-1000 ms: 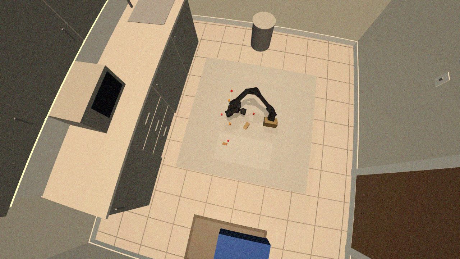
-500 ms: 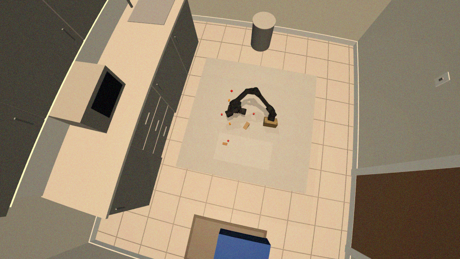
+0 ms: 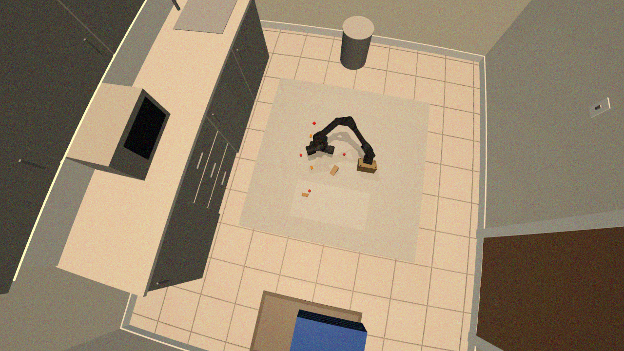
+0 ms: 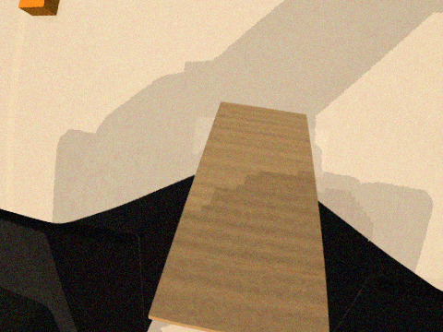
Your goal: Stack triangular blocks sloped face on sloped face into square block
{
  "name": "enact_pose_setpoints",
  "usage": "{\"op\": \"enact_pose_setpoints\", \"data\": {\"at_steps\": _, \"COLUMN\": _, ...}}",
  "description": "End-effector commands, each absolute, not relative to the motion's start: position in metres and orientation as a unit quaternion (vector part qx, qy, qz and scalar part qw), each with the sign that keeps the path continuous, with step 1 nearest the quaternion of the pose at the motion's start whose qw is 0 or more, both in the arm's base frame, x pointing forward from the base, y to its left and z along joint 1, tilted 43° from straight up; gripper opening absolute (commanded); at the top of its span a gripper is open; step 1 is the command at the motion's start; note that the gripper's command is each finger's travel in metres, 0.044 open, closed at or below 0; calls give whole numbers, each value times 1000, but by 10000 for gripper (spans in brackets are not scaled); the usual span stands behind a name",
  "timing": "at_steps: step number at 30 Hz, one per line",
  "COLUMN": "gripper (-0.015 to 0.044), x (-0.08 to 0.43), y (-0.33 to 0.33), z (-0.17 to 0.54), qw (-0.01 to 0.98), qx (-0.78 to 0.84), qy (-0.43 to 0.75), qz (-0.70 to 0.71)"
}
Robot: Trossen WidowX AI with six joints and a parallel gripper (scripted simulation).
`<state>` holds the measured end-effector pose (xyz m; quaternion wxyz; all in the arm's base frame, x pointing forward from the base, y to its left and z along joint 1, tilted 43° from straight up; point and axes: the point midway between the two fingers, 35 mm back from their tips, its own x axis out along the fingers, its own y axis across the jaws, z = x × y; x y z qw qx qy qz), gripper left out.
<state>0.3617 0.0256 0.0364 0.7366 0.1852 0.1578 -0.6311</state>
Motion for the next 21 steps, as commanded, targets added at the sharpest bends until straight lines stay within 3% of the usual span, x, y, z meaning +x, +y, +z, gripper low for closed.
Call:
{"op": "enact_pose_setpoints", "data": {"at_steps": 1, "gripper": 0, "x": 361, "y": 24, "z": 46, "qw": 727, "qx": 219, "qy": 197, "qz": -620}}
{"op": "enact_pose_setpoints", "data": {"at_steps": 21, "gripper": 0, "x": 360, "y": 11, "z": 79, "qw": 652, "qx": 369, "qy": 377, "qz": -545}}
